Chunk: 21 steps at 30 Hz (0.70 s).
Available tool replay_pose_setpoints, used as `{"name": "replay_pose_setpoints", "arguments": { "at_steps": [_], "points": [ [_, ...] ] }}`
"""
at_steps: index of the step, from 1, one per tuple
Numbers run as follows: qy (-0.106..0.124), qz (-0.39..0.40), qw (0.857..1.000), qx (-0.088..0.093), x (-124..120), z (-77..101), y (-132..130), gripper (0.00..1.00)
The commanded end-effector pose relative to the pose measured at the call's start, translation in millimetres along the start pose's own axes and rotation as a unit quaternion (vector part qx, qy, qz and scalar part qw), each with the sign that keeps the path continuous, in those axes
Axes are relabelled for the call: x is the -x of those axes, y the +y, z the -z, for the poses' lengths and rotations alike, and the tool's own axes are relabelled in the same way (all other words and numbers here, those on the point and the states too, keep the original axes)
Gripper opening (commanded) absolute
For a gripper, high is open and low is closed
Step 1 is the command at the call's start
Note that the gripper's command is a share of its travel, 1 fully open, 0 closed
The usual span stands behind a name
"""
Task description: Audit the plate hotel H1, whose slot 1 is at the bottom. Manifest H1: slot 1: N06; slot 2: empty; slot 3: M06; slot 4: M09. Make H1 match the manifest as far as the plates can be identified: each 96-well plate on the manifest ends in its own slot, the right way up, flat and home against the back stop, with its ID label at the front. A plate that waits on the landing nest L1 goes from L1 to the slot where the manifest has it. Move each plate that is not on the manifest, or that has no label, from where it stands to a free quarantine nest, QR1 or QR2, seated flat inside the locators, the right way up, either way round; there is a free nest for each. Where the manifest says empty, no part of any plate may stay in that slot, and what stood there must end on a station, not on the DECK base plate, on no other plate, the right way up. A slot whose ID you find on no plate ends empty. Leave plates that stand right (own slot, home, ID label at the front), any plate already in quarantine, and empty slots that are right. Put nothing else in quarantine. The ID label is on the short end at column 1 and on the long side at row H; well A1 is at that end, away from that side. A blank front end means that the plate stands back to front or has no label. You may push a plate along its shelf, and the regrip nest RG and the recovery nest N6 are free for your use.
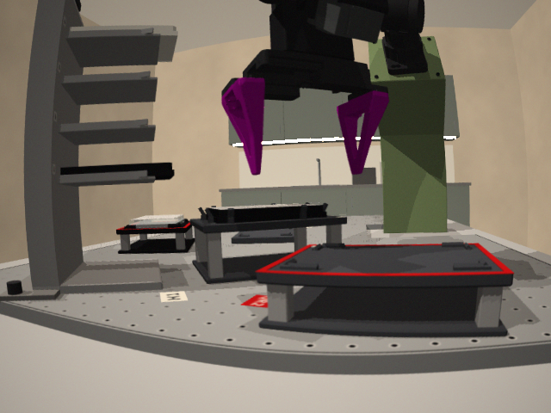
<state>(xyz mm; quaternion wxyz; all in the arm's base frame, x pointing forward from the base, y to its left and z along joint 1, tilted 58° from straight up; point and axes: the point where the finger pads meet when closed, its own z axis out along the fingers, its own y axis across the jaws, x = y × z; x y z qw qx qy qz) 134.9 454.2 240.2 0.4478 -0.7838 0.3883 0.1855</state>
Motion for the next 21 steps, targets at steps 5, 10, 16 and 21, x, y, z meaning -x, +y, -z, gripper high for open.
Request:
{"name": "replay_pose_setpoints", "arguments": {
  "at_steps": [5, 10, 16, 21],
  "points": [
    [-0.012, 0.002, 1.0, -0.018, 14.4, 17.0, -19.2, 1.0],
    [-0.012, 0.005, 1.0, -0.02, 13.8, 22.4, -20.4, 1.0],
    [-0.006, 0.005, 1.0, -0.013, 6.9, 30.3, -12.4, 1.0],
    [-0.004, 0.003, 1.0, -0.01, 3.1, 37.4, -7.9, 1.0]
  ]
}}
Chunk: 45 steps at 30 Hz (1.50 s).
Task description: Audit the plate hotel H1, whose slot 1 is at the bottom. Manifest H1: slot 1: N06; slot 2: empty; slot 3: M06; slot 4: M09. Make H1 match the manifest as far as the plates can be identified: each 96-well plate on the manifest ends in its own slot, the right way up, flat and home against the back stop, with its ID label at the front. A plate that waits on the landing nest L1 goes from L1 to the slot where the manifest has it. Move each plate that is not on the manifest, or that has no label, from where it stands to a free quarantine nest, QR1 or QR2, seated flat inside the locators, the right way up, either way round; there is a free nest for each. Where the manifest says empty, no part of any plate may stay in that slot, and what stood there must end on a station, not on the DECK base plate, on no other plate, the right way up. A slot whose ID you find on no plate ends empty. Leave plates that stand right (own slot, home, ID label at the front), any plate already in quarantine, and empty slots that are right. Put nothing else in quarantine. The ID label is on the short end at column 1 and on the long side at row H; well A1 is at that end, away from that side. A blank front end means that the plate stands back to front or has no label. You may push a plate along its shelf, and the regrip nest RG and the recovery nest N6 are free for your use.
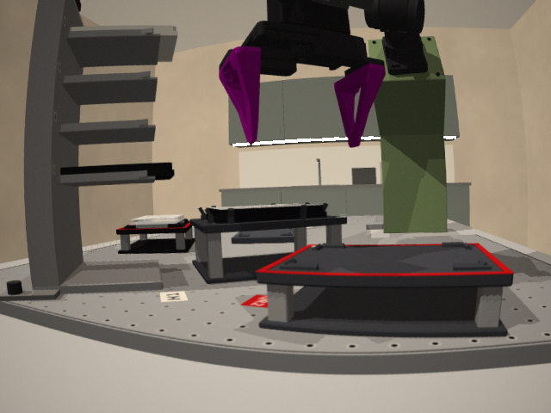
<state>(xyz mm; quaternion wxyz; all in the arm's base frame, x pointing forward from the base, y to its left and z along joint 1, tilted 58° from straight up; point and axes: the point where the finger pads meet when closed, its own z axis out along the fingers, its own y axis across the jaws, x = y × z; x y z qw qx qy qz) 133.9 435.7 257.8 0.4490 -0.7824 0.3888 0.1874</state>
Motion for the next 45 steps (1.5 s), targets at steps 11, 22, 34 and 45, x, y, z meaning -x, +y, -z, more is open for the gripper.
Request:
{"name": "replay_pose_setpoints", "arguments": {
  "at_steps": [11, 22, 34, 45],
  "points": [
    [-0.002, 0.005, 1.0, -0.009, -0.4, 27.2, -4.0, 1.0],
    [-0.002, 0.005, 1.0, -0.009, -0.3, 49.0, -3.3, 1.0],
    [-0.002, 0.006, 1.0, -0.009, -0.3, 80.8, -2.4, 1.0],
    [-0.005, 0.008, 1.0, -0.013, 4.0, 107.0, -6.2, 1.0]
  ]
}}
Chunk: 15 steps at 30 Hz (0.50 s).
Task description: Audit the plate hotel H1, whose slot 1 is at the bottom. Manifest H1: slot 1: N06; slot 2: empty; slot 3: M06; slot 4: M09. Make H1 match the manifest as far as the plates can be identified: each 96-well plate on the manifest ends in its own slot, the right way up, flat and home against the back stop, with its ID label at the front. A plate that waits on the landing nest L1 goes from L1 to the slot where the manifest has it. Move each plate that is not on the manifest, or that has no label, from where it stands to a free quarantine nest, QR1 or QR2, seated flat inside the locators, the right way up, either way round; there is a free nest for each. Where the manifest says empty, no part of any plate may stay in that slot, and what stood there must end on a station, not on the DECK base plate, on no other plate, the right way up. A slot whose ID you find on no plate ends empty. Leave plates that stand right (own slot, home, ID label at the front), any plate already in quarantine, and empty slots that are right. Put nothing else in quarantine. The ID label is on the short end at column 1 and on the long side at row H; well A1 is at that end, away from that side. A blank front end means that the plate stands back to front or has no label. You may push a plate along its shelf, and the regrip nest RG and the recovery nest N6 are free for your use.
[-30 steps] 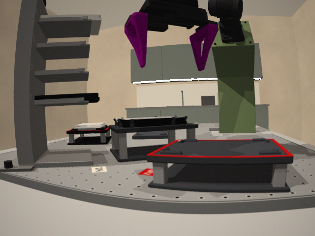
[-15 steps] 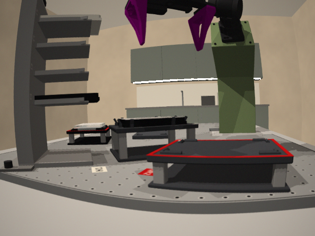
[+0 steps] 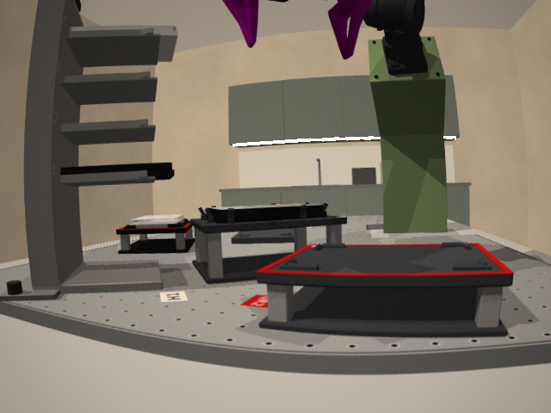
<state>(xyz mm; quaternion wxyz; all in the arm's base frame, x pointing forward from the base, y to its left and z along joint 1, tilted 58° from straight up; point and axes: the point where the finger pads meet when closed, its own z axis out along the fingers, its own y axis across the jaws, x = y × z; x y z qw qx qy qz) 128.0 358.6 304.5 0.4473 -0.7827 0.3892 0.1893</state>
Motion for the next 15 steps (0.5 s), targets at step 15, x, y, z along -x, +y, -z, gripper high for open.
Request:
{"name": "replay_pose_setpoints", "arguments": {
  "at_steps": [15],
  "points": [
    [0.001, -0.099, 0.995, -0.007, -31.2, 17.4, -4.7, 1.0]
  ]
}}
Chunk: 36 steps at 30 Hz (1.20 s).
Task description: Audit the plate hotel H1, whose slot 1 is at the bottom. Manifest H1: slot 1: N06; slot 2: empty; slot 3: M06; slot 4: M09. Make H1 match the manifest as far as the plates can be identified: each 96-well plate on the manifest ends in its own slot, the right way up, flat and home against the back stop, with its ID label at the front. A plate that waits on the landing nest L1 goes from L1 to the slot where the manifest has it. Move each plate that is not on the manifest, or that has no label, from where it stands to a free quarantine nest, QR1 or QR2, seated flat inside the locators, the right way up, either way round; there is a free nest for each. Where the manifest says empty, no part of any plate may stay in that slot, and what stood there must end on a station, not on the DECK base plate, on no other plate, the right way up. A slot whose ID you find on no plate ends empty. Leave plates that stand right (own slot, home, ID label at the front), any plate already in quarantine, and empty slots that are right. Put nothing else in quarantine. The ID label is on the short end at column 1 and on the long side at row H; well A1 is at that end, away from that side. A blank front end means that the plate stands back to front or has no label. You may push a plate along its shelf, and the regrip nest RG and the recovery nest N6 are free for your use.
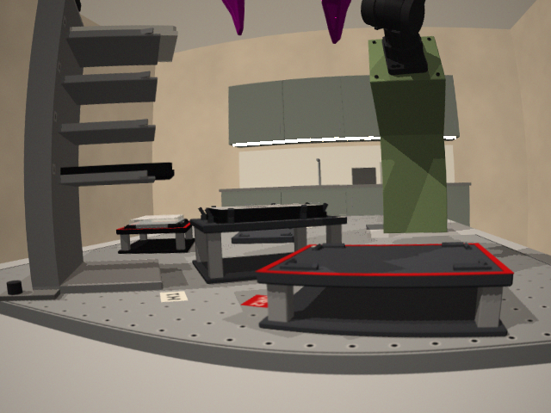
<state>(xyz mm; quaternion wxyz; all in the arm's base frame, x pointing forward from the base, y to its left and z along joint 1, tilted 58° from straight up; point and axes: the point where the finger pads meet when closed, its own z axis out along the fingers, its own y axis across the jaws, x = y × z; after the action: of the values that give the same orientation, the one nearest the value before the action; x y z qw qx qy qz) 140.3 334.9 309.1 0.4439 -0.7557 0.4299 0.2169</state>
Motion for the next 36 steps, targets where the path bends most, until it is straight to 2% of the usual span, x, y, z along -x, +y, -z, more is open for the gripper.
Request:
{"name": "replay_pose_setpoints", "arguments": {
  "at_steps": [1, 11, 16, 28, 30, 36],
  "points": [
    [0.009, -0.055, 0.998, -0.002, -19.5, -4.1, -1.5, 1.0],
    [0.009, -0.171, 0.985, -0.003, -53.4, -2.9, -5.0, 1.0],
    [0.009, -0.205, 0.979, -0.004, -63.4, -2.5, -6.2, 1.0],
    [0.009, -0.34, 0.94, -0.005, -104.2, -0.9, -10.1, 1.0],
    [0.009, -0.34, 0.94, -0.005, -104.2, -0.9, -10.1, 1.0],
    [0.009, -0.406, 0.914, -0.006, -124.6, -0.1, -11.7, 1.0]
  ]
}}
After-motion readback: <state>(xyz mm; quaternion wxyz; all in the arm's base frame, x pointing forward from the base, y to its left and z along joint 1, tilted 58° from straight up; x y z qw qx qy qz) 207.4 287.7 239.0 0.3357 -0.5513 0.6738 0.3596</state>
